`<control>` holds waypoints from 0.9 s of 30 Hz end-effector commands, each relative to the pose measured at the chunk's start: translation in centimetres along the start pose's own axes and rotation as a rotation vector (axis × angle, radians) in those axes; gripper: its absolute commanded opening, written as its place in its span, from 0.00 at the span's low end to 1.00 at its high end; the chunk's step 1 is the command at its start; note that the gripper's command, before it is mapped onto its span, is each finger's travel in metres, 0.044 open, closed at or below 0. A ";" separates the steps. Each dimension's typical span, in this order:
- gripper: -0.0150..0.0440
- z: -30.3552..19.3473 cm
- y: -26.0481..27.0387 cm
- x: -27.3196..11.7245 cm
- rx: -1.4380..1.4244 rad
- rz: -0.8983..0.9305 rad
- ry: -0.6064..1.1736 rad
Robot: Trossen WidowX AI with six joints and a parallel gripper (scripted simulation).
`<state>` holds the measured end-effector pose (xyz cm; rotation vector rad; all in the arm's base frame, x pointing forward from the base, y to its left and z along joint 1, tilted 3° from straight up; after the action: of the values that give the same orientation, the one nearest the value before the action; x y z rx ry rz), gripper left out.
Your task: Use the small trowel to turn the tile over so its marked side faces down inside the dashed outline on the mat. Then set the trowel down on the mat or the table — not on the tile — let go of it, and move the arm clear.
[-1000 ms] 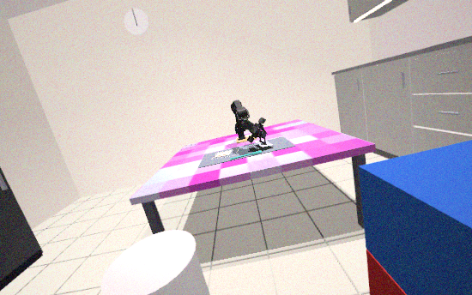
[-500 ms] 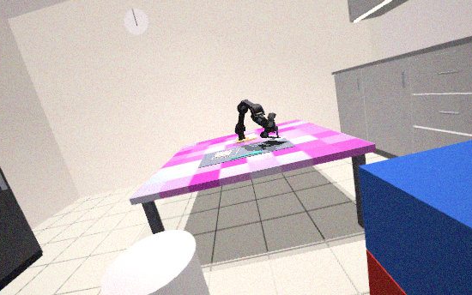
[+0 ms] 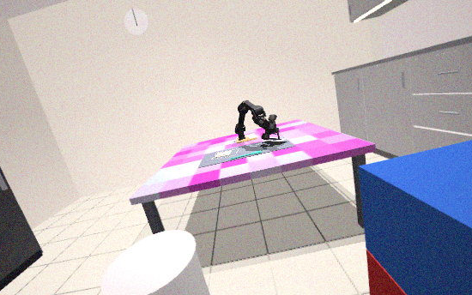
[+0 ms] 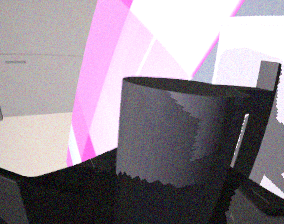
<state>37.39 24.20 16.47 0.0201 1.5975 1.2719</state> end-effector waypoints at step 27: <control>0.76 -0.1 -1.7 1.5 -0.001 0.010 -0.001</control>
<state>37.55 24.21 14.29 0.0270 1.5992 1.2753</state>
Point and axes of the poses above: the point midway between the two fingers, 35 mm back from their tips, its own x axis out along the fingers, its own y axis across the jaws, z = x × y, the point moved 9 cm from there along -x, back along the fingers, and after that the axes turned 5 degrees about -x, right-handed, at the moved point
